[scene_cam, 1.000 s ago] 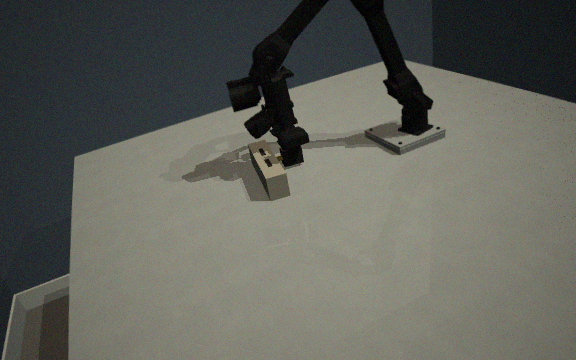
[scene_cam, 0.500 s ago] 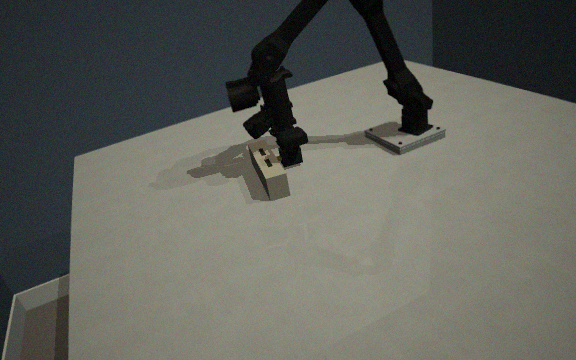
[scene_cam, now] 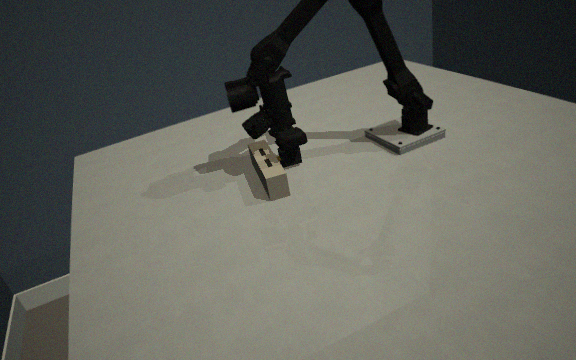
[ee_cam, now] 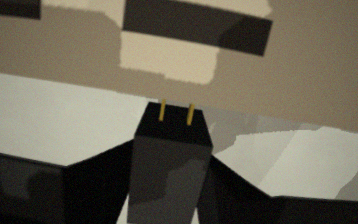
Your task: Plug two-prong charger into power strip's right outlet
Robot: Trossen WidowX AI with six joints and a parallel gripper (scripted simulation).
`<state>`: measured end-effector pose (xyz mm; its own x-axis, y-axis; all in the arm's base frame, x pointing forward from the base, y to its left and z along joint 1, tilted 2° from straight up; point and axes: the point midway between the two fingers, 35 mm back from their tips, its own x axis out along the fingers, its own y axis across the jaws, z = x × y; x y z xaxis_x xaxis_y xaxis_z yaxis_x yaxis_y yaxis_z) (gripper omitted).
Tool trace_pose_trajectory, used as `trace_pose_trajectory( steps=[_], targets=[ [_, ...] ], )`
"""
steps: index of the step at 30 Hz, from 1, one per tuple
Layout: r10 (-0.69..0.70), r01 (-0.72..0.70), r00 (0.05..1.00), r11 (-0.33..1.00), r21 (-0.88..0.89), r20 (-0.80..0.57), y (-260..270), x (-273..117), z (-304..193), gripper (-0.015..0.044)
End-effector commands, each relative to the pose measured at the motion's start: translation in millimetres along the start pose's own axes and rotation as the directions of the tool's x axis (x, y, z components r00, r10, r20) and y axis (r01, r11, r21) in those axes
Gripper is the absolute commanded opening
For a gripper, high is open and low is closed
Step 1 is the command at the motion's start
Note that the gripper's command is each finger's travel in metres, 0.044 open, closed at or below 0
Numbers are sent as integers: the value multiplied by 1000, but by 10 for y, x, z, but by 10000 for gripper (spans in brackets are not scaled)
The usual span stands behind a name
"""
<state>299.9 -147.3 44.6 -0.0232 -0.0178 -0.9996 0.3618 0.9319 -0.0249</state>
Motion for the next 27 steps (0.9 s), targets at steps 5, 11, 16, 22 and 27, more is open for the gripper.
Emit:
trace_pose_trajectory(
  steps=[5,11,16,22,27],
  targets=[
    [-4,4,1000,1000,-1,-2,-6,1,26,0],
    [-4,4,1000,1000,-1,-2,-6,0,44,0],
    [-4,4,1000,1000,-1,-1,-6,-1,56,0],
    [-4,4,1000,1000,-1,-1,-6,-2,72,0],
    [-4,4,1000,1000,-1,-1,-6,-4,85,0]
  ],
)
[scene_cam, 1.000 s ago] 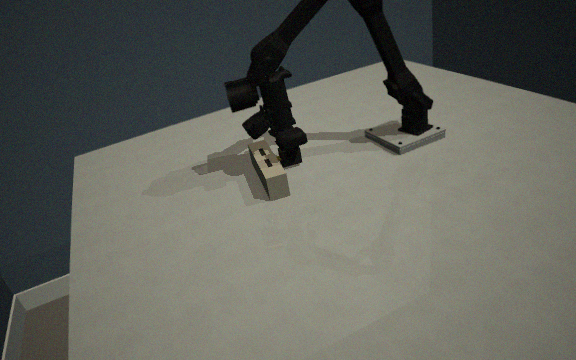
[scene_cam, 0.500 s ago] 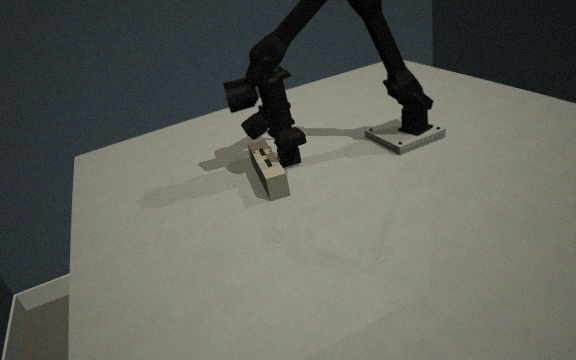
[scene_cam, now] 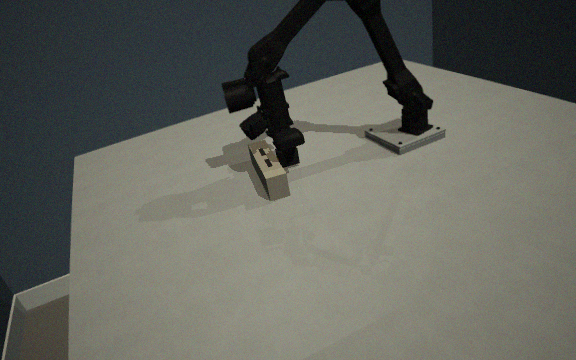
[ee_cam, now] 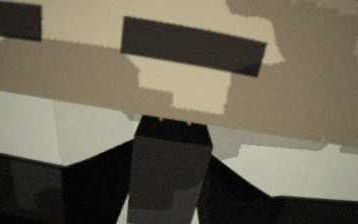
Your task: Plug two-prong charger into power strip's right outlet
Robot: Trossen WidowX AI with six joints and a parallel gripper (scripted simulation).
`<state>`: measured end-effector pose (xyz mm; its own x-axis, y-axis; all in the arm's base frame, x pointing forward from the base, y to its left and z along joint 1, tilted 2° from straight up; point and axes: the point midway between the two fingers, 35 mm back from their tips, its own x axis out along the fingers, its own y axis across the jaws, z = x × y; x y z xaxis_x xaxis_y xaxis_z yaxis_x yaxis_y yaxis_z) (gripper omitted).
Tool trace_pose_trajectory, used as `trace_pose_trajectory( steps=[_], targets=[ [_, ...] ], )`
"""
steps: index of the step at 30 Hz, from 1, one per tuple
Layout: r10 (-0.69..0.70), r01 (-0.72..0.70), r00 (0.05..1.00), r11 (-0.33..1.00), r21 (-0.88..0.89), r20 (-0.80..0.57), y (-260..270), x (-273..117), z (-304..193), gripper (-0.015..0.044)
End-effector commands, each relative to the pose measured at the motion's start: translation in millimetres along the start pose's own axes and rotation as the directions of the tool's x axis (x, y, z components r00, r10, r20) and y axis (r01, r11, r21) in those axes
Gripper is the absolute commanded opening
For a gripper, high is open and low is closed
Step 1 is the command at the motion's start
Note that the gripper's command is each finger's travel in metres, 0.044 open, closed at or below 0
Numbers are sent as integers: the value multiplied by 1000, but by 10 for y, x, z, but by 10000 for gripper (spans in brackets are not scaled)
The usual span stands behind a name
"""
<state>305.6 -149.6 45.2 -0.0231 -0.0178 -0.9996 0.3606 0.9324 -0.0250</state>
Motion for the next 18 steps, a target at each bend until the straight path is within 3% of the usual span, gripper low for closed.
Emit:
trace_pose_trajectory(
  steps=[1,18],
  targets=[
    [-4,4,1000,1000,0,-1,-6,3,26,0],
    [-4,4,1000,1000,0,-1,-7,1,69,0]
  ],
)
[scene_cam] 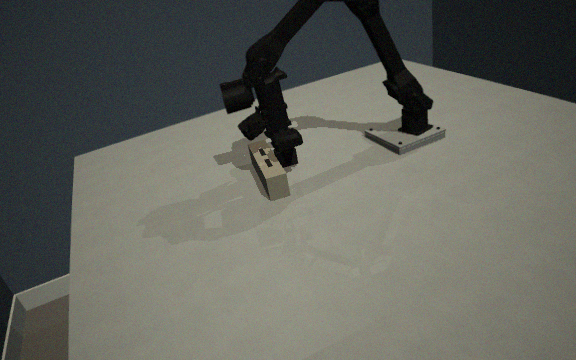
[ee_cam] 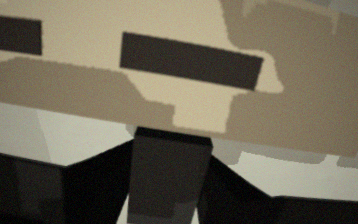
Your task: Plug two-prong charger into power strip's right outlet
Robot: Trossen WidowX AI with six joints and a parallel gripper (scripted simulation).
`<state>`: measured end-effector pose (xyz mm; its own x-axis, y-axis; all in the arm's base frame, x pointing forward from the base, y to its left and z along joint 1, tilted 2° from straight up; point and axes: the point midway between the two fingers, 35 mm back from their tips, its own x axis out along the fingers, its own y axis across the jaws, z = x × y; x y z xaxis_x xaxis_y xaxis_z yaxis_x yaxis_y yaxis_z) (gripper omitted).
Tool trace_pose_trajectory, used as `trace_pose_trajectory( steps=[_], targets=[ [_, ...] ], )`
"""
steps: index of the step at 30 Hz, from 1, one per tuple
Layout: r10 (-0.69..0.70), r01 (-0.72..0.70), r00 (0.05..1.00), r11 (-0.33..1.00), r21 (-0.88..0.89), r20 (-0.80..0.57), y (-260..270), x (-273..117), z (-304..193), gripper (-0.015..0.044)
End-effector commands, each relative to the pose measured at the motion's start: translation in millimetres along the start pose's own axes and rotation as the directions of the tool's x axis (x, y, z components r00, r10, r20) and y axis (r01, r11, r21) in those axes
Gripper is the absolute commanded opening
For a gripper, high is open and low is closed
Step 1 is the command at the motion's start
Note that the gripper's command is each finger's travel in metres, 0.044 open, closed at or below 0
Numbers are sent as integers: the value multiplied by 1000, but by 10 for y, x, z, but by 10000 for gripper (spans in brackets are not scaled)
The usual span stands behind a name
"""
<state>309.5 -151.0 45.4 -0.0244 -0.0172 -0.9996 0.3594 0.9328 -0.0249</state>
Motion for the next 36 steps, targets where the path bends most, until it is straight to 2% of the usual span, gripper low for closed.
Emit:
trace_pose_trajectory(
  steps=[1,36],
  targets=[
    [-4,4,1000,1000,1,1,-8,4,29,0],
    [-4,4,1000,1000,1,2,-9,-16,142,0]
  ],
)
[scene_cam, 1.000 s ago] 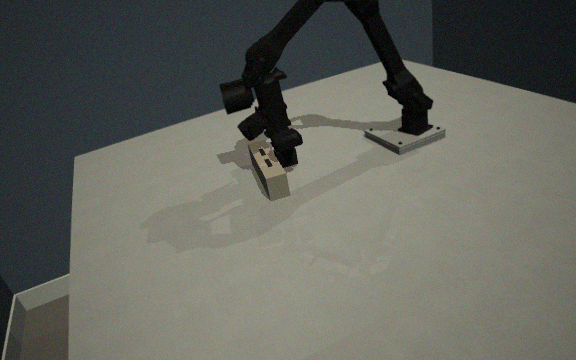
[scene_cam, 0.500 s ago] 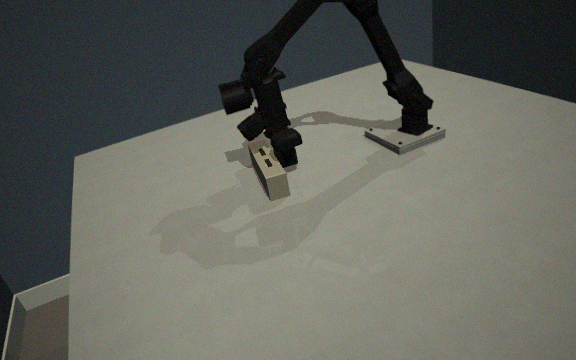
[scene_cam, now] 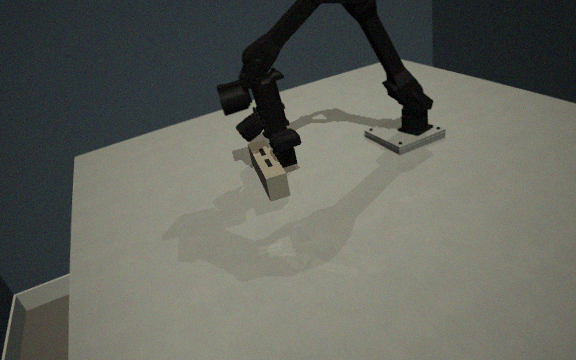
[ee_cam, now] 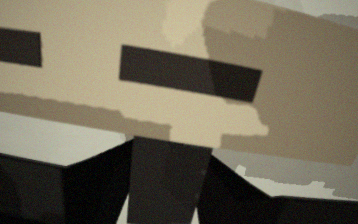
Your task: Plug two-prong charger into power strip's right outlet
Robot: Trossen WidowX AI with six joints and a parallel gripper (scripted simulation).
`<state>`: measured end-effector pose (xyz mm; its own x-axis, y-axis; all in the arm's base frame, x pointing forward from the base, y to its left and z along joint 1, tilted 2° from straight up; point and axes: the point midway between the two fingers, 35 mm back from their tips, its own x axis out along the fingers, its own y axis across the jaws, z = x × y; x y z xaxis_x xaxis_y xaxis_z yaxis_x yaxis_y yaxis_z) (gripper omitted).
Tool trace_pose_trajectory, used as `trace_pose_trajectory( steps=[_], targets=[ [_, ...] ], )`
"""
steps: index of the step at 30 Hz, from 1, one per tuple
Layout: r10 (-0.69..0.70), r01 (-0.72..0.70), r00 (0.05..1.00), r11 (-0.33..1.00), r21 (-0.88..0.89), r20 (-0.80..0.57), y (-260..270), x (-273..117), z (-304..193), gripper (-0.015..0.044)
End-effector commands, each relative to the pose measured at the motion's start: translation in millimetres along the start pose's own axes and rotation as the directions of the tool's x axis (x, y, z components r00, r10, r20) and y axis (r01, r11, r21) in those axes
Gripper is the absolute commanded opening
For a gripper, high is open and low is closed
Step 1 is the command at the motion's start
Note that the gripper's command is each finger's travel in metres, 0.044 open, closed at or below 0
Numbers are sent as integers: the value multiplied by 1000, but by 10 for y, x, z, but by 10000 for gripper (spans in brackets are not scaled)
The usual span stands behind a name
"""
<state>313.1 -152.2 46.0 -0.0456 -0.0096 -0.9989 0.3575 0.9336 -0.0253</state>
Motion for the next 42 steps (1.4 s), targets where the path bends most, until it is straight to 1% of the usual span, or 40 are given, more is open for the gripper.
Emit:
trace_pose_trajectory(
  steps=[1,42],
  targets=[
    [-3,3,1000,1000,3,24,-11,-12,107,0],
    [-3,3,1000,1000,3,24,-11,0,126,0]
  ],
)
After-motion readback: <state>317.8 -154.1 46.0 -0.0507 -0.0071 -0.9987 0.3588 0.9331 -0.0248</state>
